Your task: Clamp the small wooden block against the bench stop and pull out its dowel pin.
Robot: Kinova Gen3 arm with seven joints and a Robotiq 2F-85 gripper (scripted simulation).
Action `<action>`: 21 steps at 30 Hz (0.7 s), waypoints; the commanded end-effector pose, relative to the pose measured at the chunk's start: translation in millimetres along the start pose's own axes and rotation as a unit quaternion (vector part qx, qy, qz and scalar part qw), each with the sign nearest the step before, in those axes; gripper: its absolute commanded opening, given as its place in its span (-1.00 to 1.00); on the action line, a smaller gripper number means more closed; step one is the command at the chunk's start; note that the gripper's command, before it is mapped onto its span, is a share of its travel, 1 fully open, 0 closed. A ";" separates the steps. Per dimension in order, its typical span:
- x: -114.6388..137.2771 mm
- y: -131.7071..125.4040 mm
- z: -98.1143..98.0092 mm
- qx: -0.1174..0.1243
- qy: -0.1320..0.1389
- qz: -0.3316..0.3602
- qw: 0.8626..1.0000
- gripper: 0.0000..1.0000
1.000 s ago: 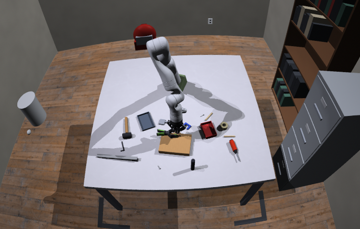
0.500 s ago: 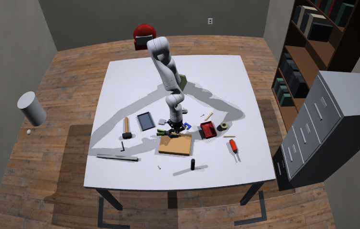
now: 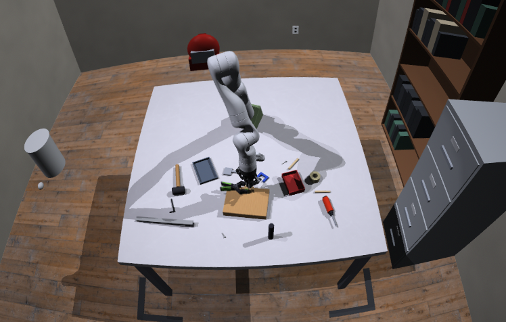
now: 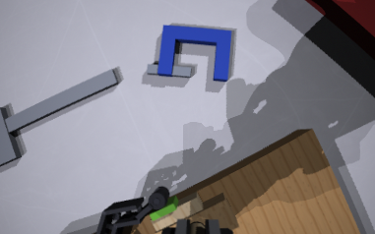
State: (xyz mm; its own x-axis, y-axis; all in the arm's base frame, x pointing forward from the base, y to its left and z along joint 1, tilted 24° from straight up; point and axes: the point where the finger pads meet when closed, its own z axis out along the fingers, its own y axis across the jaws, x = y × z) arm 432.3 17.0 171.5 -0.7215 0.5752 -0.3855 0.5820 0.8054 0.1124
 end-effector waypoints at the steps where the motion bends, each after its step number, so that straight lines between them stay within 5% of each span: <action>1: -0.4 0.2 -0.6 -0.001 -0.001 0.014 1.000 -0.80; 21: -0.4 0.2 -1.0 -0.001 -0.001 0.101 0.995 -0.80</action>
State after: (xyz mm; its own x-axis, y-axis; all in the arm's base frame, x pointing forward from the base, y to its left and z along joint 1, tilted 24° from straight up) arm 432.2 17.1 171.8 -0.6052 0.7106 -0.3589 0.7022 0.6889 0.1799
